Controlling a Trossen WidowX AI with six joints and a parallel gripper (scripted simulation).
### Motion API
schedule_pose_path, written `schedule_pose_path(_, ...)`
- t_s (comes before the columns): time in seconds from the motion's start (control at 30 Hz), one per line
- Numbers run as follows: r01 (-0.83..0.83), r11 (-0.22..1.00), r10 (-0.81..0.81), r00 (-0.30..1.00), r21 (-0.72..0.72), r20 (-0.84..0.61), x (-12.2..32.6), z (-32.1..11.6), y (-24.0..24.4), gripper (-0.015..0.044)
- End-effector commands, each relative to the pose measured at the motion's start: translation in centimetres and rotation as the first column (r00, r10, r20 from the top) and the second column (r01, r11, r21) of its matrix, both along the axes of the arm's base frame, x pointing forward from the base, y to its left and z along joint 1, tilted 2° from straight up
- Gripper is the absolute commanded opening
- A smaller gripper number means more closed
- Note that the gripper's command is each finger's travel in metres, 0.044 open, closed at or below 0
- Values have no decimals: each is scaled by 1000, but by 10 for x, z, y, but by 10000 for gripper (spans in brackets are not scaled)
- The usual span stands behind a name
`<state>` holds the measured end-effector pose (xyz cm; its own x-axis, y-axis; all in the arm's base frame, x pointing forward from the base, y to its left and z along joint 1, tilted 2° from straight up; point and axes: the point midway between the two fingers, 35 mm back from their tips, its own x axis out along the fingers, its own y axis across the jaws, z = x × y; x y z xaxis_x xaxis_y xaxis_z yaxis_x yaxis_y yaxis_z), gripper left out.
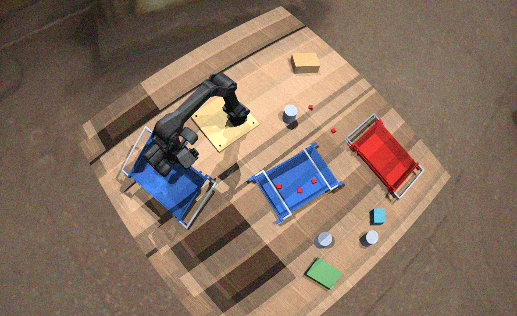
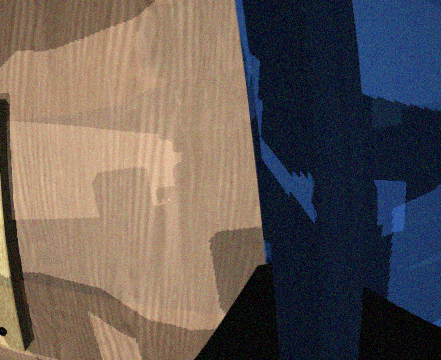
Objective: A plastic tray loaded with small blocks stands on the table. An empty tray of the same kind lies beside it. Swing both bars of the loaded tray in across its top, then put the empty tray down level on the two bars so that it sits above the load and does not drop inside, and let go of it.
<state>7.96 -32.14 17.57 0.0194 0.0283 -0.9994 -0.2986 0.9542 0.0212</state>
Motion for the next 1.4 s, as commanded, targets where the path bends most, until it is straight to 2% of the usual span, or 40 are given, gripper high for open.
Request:
schedule_pose_path(0.0,-3,1000,3,1000,-27,8,1,7,-3,0)
schedule_pose_path(0.37,-9,1000,10,1000,-27,8,3,7,-2,0)
schedule_pose_path(1.37,-288,957,288,957,-43,14,109,19,51,0)
